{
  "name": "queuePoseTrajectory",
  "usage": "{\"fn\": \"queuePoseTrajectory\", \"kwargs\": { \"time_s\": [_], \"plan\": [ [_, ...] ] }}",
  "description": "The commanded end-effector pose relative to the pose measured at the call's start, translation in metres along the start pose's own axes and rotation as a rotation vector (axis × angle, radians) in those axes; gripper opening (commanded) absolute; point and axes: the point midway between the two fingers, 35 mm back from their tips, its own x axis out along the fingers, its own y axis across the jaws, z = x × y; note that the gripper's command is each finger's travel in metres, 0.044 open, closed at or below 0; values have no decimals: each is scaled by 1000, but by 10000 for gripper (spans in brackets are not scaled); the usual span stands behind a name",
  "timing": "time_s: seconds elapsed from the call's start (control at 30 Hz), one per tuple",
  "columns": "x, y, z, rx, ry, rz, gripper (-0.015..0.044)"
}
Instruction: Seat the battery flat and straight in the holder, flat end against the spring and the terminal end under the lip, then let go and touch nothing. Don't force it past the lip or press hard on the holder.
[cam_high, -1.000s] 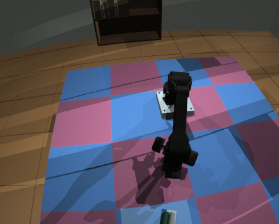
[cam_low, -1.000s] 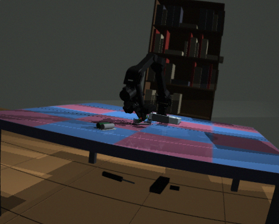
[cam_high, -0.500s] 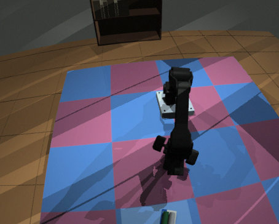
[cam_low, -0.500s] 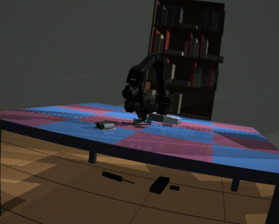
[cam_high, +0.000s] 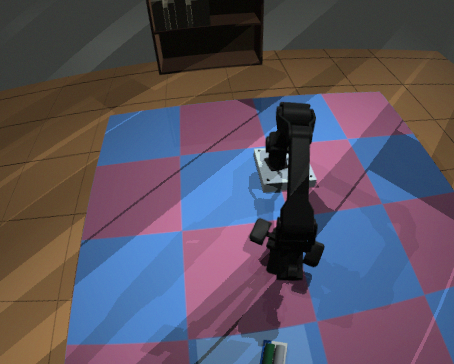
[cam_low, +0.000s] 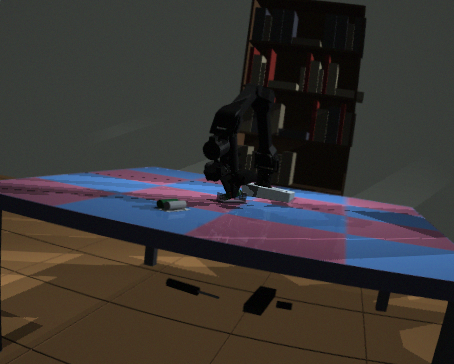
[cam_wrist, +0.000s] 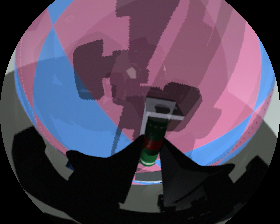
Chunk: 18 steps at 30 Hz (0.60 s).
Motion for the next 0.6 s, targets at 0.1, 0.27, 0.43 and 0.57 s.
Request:
{"fn": "queuePoseTrajectory", "kwargs": {
  "time_s": [0.1,0.27,0.43,0.57],
  "plan": [
    [1,0,4,5,-56,-3,68],
    [2,0,3,7,-80,-4,68],
    [3,0,3,10,-104,-5,68],
    [3,0,2,12,-123,-5,68]
  ]
}}
